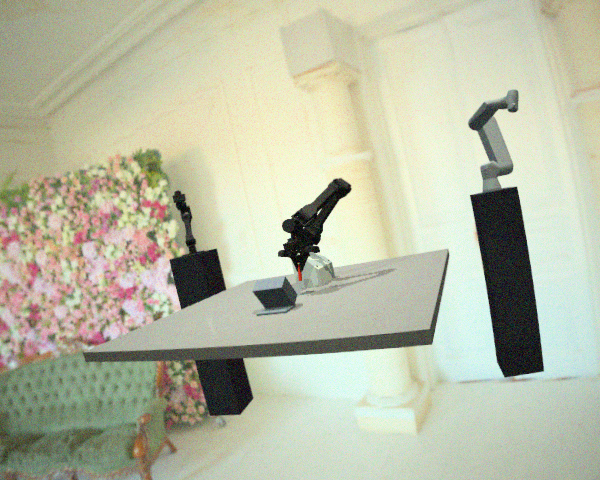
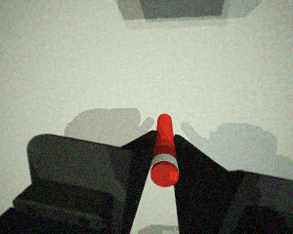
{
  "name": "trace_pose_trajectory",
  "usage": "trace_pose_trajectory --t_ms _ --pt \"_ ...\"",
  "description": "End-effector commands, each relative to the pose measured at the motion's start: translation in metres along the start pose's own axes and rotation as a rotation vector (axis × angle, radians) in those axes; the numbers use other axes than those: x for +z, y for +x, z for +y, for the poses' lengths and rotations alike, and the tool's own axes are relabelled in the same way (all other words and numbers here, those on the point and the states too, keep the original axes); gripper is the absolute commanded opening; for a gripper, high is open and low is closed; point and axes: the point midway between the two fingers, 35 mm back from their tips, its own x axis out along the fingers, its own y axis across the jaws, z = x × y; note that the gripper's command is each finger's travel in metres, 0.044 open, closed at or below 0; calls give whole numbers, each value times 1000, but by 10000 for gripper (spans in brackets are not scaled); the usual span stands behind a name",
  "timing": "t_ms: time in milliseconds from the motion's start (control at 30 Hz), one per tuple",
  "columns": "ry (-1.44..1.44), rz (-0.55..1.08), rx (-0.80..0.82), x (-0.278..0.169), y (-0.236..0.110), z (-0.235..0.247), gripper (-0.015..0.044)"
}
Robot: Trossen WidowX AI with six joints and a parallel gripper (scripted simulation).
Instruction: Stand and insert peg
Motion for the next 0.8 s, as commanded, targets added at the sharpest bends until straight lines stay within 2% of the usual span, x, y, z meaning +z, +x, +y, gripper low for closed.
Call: trace_pose_trajectory --t_ms 0,767 --pt "18 -19 -6 2 2 -4 0" --pt "79 -141 6 19 7 -13 0"
